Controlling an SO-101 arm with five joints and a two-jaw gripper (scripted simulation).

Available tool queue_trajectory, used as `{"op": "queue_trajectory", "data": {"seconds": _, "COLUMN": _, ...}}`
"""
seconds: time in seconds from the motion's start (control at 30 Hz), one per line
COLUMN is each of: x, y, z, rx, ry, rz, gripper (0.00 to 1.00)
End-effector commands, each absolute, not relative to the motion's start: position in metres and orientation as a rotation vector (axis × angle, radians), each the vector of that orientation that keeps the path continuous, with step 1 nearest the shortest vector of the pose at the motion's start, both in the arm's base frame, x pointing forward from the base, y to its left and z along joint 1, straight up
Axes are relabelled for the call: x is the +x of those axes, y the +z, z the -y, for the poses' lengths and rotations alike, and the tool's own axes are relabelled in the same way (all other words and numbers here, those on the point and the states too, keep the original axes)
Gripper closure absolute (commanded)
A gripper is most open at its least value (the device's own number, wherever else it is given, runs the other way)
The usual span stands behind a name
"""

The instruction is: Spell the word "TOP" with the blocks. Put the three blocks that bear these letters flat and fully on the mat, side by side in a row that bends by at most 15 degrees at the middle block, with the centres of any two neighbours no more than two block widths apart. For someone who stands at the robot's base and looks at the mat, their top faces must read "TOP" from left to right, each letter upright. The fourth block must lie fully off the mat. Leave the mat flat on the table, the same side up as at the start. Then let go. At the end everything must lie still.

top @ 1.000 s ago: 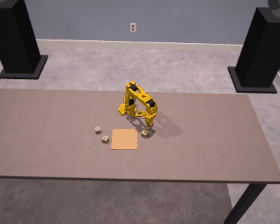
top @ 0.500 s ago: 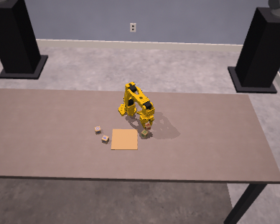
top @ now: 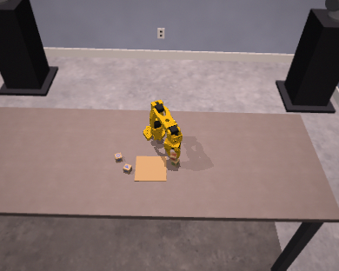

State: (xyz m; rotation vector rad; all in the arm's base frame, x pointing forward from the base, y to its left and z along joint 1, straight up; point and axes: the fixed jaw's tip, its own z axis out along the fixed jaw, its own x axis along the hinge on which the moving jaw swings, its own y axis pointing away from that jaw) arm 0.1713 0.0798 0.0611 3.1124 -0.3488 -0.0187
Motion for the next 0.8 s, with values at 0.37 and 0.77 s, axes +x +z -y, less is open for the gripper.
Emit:
{"op": "queue_trajectory", "data": {"seconds": 0.37, "x": 0.188, "y": 0.075, "z": -0.065, "rx": 2.907, "ry": 0.100, "rz": 1.342, "gripper": 1.00}}
{"op": "queue_trajectory", "data": {"seconds": 0.77, "x": 0.192, "y": 0.074, "z": -0.054, "rx": 2.614, "ry": 0.088, "rz": 1.862, "gripper": 1.00}}
